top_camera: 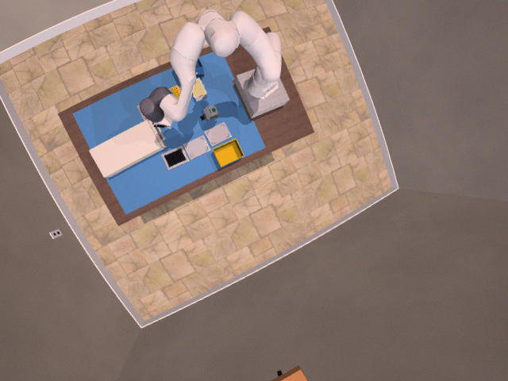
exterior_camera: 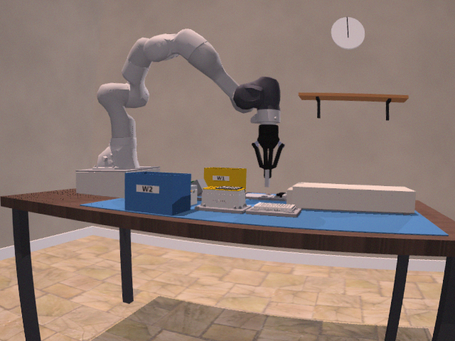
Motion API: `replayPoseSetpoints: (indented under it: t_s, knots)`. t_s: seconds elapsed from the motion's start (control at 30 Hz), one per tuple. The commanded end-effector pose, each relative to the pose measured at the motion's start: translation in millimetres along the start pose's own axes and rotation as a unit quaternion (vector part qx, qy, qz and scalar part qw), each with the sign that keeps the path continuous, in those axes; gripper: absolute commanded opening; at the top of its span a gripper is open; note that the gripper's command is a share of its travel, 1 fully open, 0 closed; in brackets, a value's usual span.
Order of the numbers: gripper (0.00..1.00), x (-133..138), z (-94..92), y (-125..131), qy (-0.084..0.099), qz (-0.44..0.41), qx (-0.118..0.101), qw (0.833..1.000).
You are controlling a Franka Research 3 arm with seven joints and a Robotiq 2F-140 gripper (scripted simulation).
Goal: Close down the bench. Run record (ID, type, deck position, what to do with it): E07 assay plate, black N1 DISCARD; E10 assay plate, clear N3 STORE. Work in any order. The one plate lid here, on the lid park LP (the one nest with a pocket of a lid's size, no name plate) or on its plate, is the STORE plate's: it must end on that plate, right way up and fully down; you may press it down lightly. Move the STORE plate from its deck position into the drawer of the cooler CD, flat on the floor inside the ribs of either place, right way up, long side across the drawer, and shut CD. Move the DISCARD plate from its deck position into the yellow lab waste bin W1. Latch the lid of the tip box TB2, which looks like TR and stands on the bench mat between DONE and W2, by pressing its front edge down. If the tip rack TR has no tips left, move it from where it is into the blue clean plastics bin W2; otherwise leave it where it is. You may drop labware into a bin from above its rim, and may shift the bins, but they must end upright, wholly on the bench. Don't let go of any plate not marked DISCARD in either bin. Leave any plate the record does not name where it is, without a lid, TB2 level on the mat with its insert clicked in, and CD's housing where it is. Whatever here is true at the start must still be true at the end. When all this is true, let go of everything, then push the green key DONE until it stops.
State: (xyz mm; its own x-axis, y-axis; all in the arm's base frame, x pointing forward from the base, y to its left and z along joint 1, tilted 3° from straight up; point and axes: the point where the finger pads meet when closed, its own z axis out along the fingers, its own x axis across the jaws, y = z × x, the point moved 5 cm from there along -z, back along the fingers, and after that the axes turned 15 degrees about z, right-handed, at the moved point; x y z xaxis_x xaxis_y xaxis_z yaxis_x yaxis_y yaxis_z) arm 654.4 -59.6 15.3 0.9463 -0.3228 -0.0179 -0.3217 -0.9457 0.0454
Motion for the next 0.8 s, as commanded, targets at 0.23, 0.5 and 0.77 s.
replayPoseSetpoints:
  t_s: [0.23, 0.5, 0.77]
  knots:
    - [0.00, -2, -12.9, 1, -0.003, -0.002, -0.001, 1.000]
    - [0.00, -2, -20.9, 1, -0.003, -0.002, -0.001, 1.000]
    - [0.00, -2, -31.5, 1, -0.003, -0.002, -0.001, 1.000]
